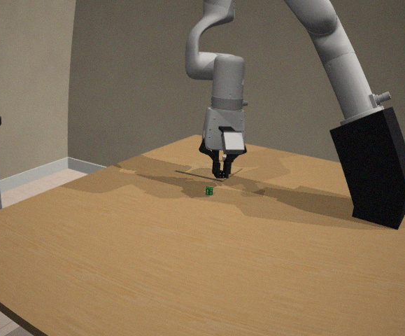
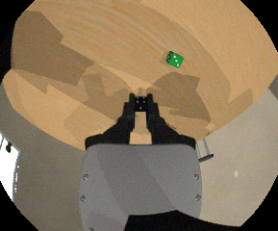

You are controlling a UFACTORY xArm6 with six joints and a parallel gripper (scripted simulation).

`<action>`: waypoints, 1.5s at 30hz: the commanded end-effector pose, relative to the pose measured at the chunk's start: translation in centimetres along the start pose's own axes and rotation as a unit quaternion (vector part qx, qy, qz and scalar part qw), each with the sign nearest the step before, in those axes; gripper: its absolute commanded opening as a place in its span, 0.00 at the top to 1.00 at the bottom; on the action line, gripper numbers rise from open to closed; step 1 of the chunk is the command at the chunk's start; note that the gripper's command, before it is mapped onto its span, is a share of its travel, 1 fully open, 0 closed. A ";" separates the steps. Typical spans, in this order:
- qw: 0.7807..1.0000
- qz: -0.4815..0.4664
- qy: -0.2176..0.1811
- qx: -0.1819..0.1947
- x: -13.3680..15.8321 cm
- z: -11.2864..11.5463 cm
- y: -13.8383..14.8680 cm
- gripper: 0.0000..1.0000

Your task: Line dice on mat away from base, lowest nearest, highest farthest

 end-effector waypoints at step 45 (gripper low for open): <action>0.992 -0.123 0.011 -0.010 2.2 7.9 -0.8 0.89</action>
Point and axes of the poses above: the point where the finger pads meet when closed, its own z axis back along the fingers, its own y axis across the jaws, x = y × z, the point moved 2 cm from there along z, back along the fingers, and after that the axes turned 2 degrees about z, right-handed, at the moved point
